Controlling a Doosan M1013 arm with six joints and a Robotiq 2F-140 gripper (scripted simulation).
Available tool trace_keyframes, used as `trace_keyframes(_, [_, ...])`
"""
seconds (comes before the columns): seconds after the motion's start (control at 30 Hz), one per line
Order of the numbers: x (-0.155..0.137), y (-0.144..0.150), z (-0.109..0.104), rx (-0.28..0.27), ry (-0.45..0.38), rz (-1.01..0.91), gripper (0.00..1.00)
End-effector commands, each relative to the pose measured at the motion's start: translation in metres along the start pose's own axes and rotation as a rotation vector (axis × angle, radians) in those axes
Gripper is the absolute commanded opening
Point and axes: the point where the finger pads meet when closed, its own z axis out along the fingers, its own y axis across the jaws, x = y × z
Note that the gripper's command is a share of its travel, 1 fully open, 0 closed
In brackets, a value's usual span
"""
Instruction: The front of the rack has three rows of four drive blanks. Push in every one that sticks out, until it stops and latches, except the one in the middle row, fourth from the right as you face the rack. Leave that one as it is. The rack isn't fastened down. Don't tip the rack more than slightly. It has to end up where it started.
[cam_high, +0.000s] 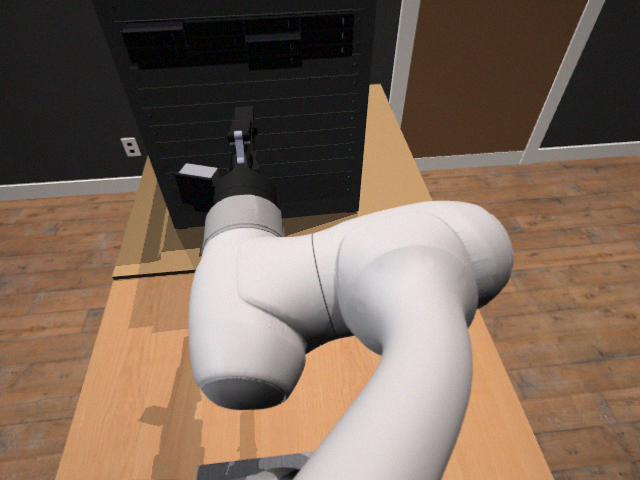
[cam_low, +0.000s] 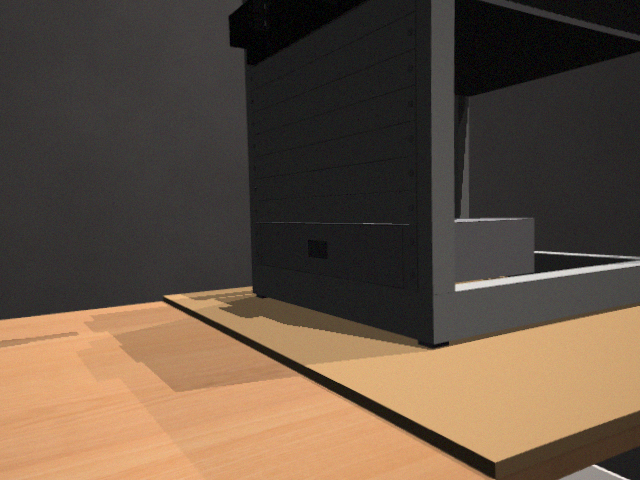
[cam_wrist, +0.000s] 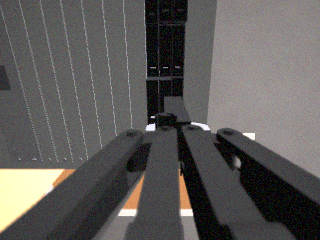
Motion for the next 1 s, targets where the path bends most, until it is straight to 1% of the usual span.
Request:
trace_keyframes(0.0, [-0.007,-0.002,0.021,-0.002,0.009,-0.001,0.10])
trace_keyframes(0.23, [-0.020,-0.009,0.062,-0.002,0.009,-0.001,0.10])
trace_keyframes(0.3, [-0.020,-0.009,0.062,-0.002,0.009,-0.001,0.10])
trace_keyframes(0.57, [-0.035,-0.016,0.110,-0.002,0.009,-0.001,0.10])
trace_keyframes(0.77, [-0.044,-0.022,0.142,-0.002,0.009,-0.001,0.10])
trace_keyframes(0.8, [-0.046,-0.022,0.147,-0.002,0.009,-0.001,0.10])
trace_keyframes(0.87, [-0.046,-0.022,0.147,-0.002,0.009,-0.001,0.10])
trace_keyframes(0.97, [-0.050,-0.025,0.160,-0.002,0.009,-0.001,0.10])
